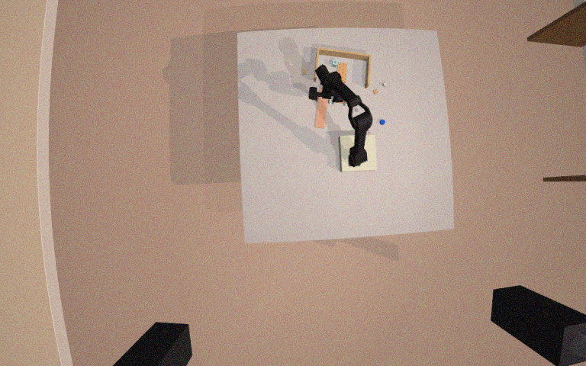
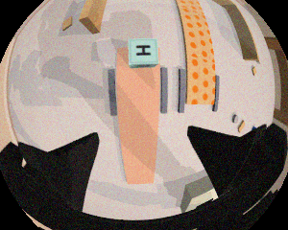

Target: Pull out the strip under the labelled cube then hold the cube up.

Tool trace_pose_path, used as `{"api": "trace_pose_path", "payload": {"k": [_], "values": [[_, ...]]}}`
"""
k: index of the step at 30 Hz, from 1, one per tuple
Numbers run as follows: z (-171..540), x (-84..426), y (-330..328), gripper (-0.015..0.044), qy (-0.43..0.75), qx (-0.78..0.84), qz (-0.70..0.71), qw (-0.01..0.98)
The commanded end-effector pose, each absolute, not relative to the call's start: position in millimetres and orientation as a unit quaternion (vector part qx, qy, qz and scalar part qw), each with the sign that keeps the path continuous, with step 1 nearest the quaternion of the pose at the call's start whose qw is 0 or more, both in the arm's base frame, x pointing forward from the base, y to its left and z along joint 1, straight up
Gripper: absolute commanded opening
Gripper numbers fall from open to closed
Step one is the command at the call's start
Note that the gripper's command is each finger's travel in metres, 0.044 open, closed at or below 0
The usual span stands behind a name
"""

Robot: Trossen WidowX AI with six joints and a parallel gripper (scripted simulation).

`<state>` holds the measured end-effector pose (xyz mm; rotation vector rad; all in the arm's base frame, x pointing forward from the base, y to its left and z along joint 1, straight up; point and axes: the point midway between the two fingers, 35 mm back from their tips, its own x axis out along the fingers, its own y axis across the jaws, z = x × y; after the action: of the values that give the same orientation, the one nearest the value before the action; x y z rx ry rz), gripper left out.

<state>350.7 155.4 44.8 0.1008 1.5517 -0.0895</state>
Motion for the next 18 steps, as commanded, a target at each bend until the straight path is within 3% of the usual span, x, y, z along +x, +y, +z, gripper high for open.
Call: {"api": "trace_pose_path", "payload": {"k": [1,18], "values": [[48,366,153,0.044,0.699,0.045,-0.038,0.713],[57,418,144,0.044,0.697,0.045,-0.038,0.714]]}}
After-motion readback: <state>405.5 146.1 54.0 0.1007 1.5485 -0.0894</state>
